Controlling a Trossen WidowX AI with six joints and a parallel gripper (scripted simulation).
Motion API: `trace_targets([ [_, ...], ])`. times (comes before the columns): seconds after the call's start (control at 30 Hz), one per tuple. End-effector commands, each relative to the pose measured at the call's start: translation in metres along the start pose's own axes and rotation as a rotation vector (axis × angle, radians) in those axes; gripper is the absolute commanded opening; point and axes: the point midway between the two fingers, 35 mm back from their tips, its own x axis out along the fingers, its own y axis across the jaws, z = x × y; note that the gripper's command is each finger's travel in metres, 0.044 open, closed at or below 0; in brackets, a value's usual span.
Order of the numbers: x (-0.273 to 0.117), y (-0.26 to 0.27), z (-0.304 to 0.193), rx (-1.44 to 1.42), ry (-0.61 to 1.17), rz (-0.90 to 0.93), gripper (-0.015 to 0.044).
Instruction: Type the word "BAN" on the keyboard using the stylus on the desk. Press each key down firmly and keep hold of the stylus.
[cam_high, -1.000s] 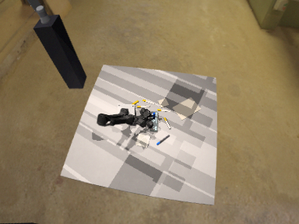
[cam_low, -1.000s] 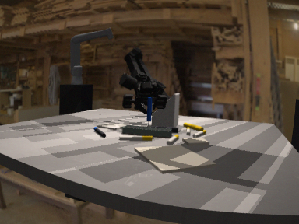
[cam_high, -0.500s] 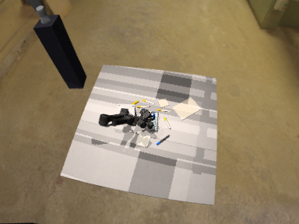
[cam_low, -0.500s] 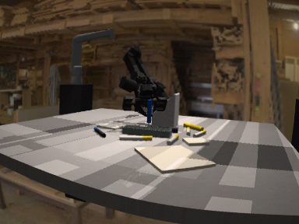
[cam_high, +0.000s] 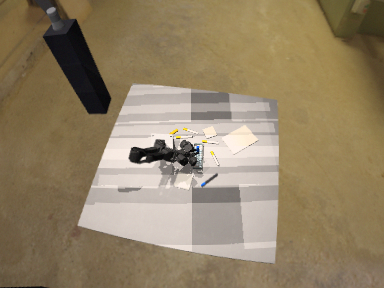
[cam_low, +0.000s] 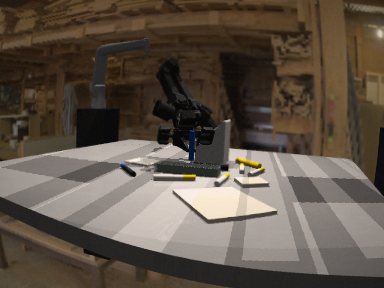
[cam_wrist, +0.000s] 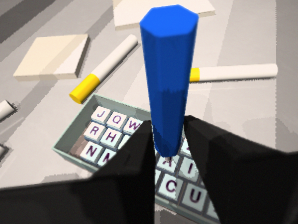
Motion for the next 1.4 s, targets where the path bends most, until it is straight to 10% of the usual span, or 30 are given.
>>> trace_targets([
  [0.0,0.001,0.000,-0.002,-0.002,0.000,0.001,0.0081],
  [1.0,-0.017,0.001,0.030,-0.007,-0.008,0.005,0.0084],
  [1.37,-0.010,0.031,0.048,-0.166,-0.001,0.281,0.0011],
])
